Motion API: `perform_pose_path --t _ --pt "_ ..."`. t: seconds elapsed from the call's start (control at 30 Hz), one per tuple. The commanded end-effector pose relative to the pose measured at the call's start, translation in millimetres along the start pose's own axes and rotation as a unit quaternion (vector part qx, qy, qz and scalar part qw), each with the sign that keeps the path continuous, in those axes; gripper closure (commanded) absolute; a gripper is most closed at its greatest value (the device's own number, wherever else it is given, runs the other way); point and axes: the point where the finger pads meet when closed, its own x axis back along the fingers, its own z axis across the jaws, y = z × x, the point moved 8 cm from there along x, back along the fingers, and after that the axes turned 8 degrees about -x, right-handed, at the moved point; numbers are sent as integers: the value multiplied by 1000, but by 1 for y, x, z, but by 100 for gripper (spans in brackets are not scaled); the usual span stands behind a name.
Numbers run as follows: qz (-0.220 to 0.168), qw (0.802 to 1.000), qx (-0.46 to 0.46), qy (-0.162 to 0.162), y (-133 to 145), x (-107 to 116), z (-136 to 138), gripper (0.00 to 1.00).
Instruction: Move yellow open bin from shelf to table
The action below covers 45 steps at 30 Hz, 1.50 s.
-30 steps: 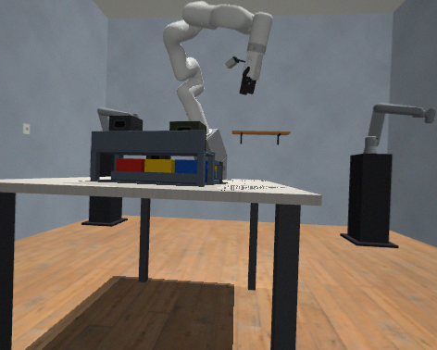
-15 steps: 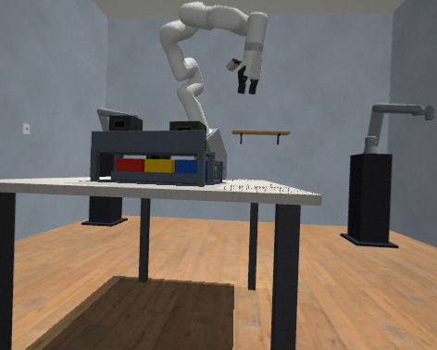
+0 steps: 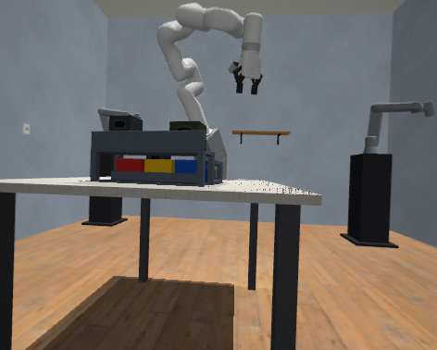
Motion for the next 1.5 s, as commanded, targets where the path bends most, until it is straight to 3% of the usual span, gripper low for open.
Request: perform_pose_path --t 0.0,0.17,0.57,0.73,1.13,1.3,1.47 --pt "-2 1000 -1 1 0 2 0 0" --pt "-50 991 -121 -2 -7 1 1 0" --pt "-50 991 -121 -2 -7 1 1 0" --pt "-97 966 -239 -5 -14 0 5 0" --pt "-97 966 -239 -5 -14 0 5 0" --pt "-143 925 -352 -8 -20 -2 10 0" --pt "-143 925 -352 -8 -20 -2 10 0"
